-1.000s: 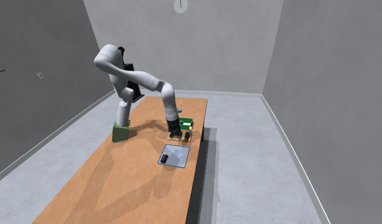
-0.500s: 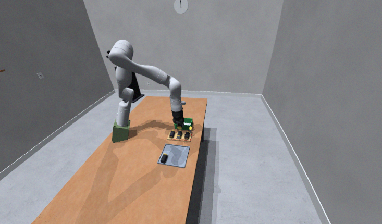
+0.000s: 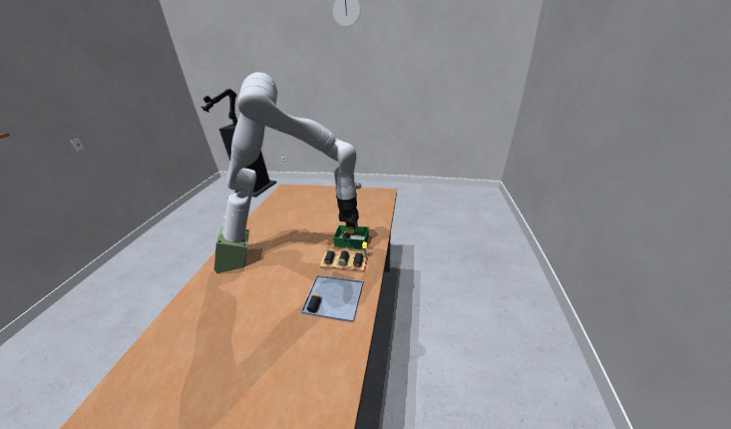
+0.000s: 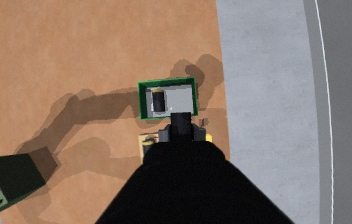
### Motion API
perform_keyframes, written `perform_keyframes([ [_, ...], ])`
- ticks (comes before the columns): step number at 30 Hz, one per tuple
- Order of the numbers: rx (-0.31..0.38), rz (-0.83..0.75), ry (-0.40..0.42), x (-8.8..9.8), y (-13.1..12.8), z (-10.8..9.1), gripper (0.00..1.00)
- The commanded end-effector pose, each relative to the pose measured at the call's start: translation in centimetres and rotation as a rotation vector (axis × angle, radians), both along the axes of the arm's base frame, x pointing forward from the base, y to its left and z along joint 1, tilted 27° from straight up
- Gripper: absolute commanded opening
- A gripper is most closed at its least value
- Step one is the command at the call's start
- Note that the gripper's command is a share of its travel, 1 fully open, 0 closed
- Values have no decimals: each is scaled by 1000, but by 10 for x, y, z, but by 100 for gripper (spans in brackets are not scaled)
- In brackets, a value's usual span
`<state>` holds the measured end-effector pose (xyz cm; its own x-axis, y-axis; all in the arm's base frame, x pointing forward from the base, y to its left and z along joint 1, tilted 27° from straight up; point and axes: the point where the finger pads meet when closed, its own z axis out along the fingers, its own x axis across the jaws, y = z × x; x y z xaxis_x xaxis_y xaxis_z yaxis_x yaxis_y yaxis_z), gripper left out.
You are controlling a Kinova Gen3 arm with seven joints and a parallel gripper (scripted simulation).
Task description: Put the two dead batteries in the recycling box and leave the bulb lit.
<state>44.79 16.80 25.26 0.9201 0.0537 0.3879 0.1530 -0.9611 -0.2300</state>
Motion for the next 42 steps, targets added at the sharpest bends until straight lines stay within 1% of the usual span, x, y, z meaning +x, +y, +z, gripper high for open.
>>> perform_keyframes([
  [1, -12, 34, -10, -5, 26, 5, 57],
  [4, -12, 34, -10, -7, 38, 8, 57],
  [6, -12, 34, -10, -7, 38, 8, 57],
  [11, -12, 34, -10, -10, 52, 12, 57],
  [17, -12, 34, -10, -11, 62, 14, 57],
  [42, -13, 37, -12, -12, 66, 15, 57],
])
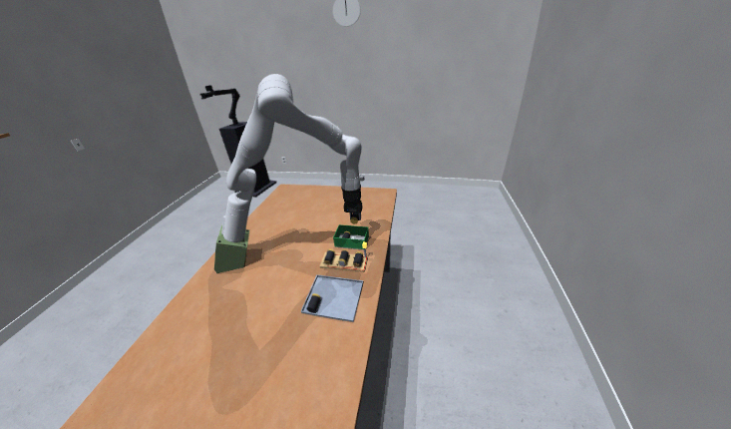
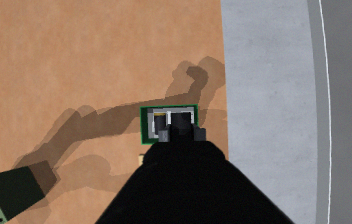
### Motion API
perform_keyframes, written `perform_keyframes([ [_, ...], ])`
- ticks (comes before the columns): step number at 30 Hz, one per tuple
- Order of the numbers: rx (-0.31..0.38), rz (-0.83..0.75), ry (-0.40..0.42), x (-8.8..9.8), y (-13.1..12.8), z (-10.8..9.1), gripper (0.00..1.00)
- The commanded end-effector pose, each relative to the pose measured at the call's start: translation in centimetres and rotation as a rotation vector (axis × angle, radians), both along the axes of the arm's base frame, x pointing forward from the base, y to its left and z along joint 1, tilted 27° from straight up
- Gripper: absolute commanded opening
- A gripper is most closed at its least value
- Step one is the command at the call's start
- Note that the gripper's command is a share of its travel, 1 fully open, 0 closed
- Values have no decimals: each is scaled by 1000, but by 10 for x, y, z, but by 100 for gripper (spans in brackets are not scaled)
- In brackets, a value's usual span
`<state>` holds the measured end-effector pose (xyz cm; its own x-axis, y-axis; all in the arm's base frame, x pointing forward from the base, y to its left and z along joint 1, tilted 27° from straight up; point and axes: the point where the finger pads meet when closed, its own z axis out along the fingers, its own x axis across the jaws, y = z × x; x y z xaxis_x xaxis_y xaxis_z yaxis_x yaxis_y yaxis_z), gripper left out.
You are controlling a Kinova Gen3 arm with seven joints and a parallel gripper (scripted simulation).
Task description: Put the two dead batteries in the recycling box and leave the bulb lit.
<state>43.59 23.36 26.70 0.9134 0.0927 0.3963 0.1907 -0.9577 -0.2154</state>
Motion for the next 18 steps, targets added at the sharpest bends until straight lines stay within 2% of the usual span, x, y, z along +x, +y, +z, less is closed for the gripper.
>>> perform_keyframes([
  [1, 0, 1, -1, 0, 0, 1, 57],
  [15, 0, 1, -2, 2, 1, -4, 57],
  [18, 0, 1, -2, 7, 5, -16, 57],
])
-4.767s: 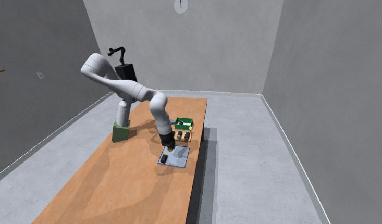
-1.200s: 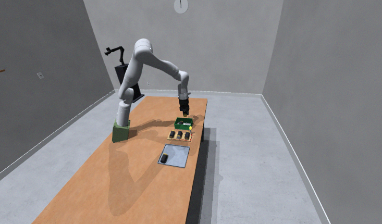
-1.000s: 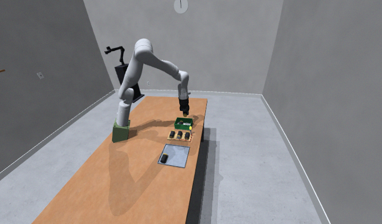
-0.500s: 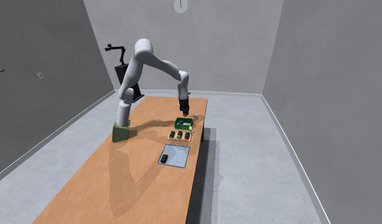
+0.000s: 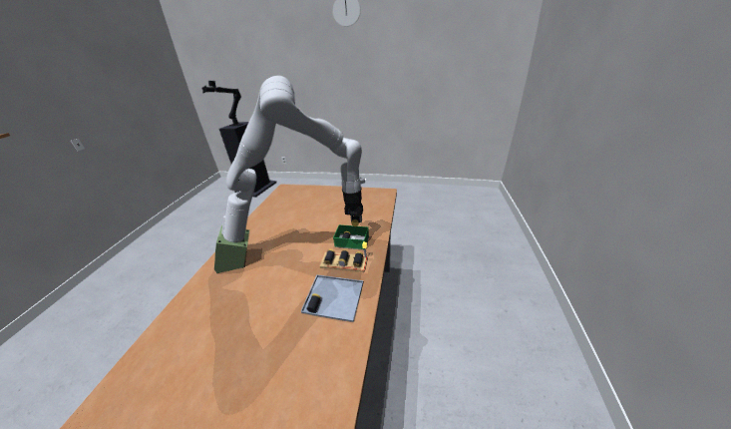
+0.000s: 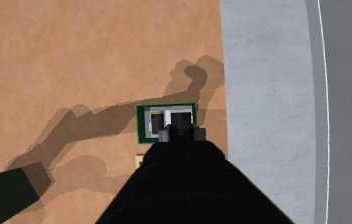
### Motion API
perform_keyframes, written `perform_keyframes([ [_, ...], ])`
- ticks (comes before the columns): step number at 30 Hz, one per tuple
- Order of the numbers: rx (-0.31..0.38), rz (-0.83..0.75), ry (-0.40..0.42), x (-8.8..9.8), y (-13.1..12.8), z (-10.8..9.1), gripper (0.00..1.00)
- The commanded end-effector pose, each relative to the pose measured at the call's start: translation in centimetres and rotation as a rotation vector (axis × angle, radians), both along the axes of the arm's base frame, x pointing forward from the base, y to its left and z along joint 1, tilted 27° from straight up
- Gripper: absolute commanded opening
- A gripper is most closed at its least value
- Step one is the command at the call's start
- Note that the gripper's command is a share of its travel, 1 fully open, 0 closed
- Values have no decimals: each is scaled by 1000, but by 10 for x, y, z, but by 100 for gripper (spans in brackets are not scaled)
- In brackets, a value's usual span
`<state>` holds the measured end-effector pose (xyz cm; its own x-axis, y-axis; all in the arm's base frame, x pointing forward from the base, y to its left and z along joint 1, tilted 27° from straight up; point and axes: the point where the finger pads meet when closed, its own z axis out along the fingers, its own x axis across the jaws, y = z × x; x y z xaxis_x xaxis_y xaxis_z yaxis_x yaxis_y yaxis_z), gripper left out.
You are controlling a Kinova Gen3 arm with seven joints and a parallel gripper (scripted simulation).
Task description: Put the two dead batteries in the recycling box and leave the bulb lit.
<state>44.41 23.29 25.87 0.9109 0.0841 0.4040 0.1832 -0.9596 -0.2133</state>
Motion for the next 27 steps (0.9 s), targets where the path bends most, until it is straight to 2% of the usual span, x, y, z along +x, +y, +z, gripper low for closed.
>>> perform_keyframes([
  [1, 0, 11, 7, 1, 8, -14, 57],
  [6, 0, 11, 7, 12, 16, -42, 57],
  [9, 0, 11, 7, 15, 18, -49, 57],
  [27, 0, 11, 7, 16, 19, -50, 57],
])
